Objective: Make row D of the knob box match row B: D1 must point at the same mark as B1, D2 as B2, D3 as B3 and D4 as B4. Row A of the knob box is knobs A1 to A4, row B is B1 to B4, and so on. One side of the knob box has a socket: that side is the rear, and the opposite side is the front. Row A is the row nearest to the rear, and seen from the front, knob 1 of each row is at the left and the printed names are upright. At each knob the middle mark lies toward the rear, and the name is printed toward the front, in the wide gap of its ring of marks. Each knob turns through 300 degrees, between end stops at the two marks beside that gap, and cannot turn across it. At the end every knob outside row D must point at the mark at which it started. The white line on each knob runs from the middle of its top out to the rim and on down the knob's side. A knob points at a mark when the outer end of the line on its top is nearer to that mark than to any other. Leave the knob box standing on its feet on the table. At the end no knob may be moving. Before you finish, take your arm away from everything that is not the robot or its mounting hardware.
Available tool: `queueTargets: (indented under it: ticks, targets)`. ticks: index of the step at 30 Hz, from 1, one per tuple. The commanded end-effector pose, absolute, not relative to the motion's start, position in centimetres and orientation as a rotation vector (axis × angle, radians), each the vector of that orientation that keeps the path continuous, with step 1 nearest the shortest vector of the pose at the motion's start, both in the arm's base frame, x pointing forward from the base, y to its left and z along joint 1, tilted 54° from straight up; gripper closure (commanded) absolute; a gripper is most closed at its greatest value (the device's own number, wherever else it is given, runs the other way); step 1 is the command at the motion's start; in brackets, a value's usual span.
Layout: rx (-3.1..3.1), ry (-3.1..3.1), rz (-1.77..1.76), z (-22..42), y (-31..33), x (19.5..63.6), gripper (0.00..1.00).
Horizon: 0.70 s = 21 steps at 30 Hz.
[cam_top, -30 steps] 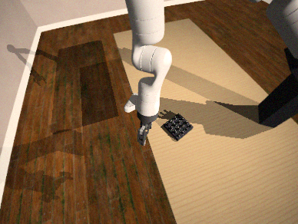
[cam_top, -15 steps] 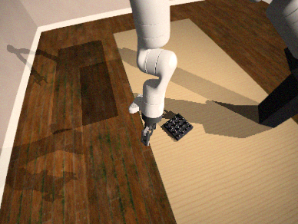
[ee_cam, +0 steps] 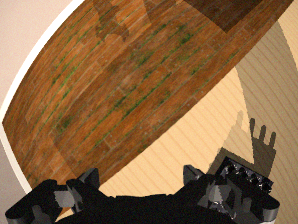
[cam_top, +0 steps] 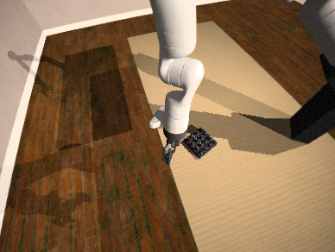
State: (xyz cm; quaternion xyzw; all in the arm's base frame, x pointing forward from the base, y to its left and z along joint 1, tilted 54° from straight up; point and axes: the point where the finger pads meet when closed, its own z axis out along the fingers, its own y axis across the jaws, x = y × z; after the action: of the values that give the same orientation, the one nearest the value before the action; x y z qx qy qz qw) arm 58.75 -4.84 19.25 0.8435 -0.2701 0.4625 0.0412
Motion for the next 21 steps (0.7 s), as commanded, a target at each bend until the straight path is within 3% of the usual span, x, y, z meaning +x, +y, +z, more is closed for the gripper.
queueTargets:
  ticks: [1,21]
  targets:
    - [2.575,-0.864,1.41,18.5,-4.9,58.3,0.0]
    - [2.554,-0.955,1.403,16.9,-5.1,57.5,0.0]
